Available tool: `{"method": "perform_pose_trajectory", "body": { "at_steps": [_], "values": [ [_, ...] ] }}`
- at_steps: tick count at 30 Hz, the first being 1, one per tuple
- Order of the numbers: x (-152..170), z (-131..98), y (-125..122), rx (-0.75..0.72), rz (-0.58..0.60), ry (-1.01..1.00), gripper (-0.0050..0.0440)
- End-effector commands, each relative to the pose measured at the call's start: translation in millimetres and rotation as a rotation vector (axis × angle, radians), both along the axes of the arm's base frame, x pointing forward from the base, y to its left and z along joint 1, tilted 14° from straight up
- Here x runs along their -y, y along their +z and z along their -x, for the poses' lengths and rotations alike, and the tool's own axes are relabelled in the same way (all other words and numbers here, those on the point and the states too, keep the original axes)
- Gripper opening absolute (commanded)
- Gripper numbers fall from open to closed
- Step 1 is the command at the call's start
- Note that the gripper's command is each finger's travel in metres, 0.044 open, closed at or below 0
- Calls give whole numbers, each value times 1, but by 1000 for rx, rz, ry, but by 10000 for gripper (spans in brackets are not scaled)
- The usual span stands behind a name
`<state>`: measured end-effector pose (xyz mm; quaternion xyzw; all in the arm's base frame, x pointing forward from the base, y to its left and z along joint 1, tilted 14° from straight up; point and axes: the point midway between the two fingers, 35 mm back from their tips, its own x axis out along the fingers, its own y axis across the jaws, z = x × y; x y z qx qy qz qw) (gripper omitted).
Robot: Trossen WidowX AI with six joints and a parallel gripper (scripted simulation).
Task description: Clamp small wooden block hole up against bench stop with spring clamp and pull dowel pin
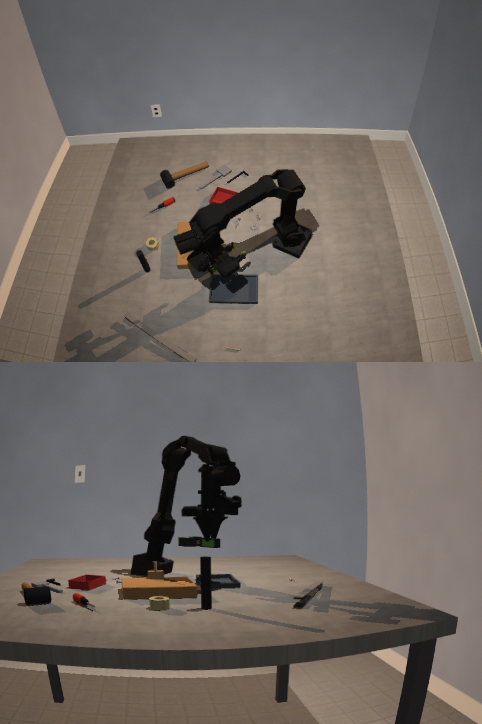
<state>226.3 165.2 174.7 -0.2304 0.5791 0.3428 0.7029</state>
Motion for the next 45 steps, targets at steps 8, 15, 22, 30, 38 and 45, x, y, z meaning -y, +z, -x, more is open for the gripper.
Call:
{"method": "perform_pose_trajectory", "body": {
  "at_steps": [8,15,22,30,38,45],
  "values": [
    [1,-2,0,12,3,61,0],
    [1,-3,0,20,6,96,0],
    [2,-4,0,29,10,137,0],
    [3,-5,-1,37,13,171,0],
    [4,-6,-1,47,18,218,0],
    [5,-7,-1,54,21,247,0]
  ]
}}
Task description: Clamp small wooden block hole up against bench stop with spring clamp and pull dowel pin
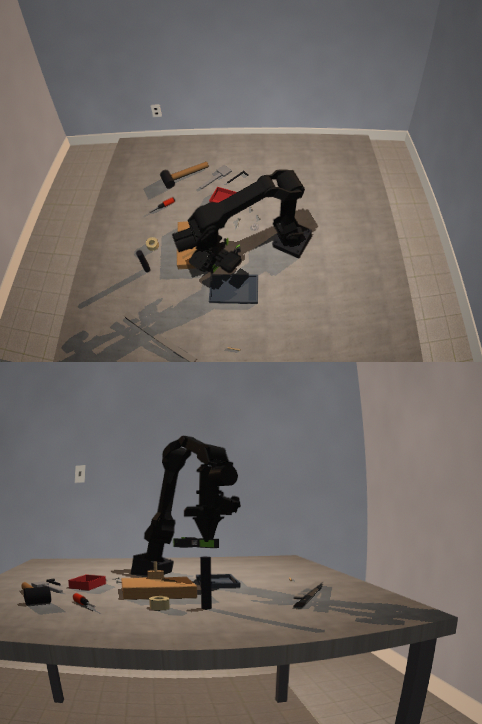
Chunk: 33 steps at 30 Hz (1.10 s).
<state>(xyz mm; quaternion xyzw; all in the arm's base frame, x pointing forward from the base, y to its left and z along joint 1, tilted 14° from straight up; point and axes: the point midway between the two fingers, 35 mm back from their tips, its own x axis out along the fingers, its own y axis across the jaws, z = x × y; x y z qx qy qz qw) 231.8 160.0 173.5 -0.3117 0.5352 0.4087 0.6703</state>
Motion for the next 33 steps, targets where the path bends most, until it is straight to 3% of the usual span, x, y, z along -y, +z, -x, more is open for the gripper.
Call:
{"method": "perform_pose_trajectory", "body": {
  "at_steps": [1,33],
  "values": [
    [0,-1,0,5,-2,23,0],
    [3,-5,-1,41,14,185,0]
  ]
}}
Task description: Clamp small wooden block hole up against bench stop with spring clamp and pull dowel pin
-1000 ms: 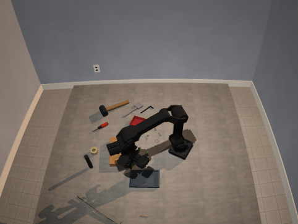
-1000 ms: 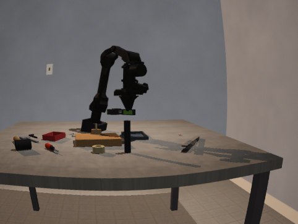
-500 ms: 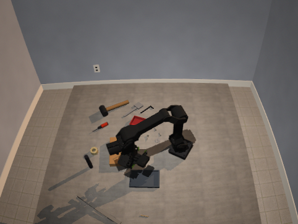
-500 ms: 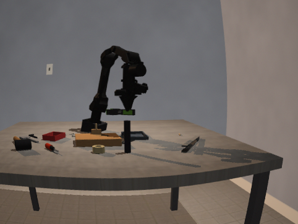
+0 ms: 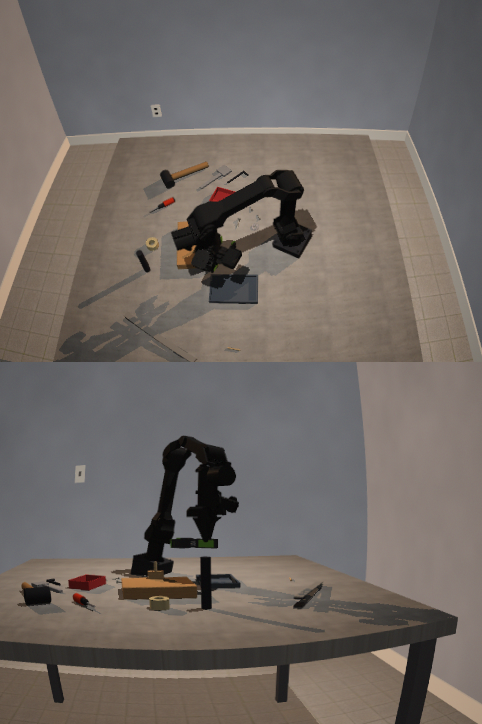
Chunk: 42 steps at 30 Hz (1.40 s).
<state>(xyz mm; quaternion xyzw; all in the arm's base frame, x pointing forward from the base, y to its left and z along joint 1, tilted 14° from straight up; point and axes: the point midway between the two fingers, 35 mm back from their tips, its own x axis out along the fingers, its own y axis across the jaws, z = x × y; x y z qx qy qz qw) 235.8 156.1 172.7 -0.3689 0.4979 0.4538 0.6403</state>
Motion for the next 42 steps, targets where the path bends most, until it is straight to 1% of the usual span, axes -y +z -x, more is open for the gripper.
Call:
{"method": "perform_pose_trajectory", "body": {
  "at_steps": [1,42],
  "values": [
    [0,-1,0,6,-2,21,0],
    [5,-7,-1,54,18,236,0]
  ]
}}
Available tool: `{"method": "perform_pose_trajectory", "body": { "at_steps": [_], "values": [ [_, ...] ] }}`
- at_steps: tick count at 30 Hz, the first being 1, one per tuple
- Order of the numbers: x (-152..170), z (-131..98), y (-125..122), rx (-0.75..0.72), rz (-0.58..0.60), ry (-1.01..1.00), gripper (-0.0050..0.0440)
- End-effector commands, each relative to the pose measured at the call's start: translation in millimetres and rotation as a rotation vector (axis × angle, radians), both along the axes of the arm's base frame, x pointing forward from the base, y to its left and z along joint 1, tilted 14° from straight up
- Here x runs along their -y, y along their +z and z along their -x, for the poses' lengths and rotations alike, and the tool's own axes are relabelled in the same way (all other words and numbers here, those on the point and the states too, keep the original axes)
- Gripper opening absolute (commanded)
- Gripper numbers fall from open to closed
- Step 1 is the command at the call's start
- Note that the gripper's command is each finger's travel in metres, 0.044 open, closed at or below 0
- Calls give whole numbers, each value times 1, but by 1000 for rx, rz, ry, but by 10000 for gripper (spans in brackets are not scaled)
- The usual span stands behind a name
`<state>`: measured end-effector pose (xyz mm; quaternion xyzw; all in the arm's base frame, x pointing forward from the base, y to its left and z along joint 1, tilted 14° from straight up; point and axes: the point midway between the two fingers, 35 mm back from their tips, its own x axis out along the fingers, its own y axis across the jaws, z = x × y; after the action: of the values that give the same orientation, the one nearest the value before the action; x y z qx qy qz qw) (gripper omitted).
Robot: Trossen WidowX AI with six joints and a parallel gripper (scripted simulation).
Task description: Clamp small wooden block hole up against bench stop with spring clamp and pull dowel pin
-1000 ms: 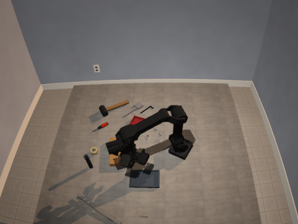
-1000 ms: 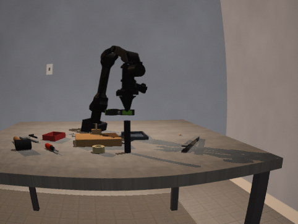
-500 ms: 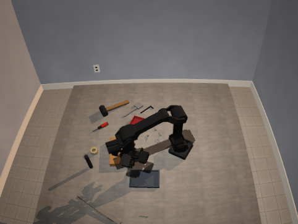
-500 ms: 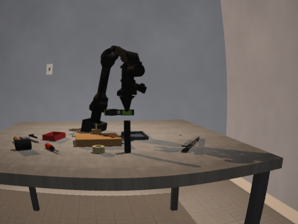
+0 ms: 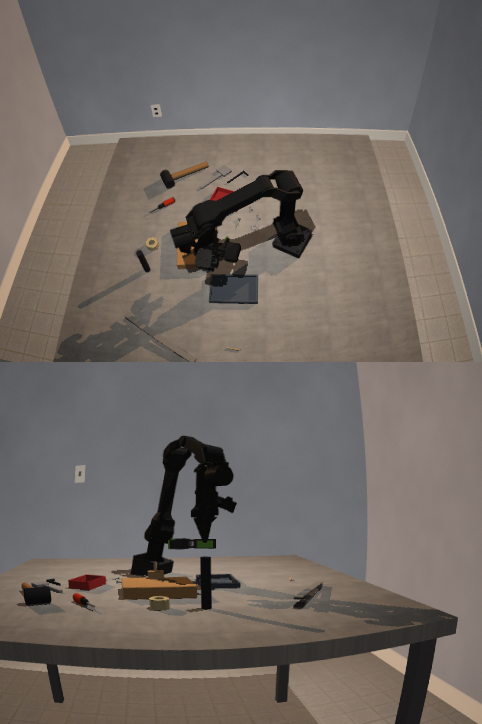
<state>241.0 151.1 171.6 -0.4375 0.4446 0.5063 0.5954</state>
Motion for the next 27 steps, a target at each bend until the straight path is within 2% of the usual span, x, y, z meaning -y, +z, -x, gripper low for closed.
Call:
{"method": "perform_pose_trajectory", "body": {
  "at_steps": [1,27],
  "values": [
    [0,-2,0,7,-2,26,0],
    [-3,-6,-17,21,4,87,0]
  ]
}}
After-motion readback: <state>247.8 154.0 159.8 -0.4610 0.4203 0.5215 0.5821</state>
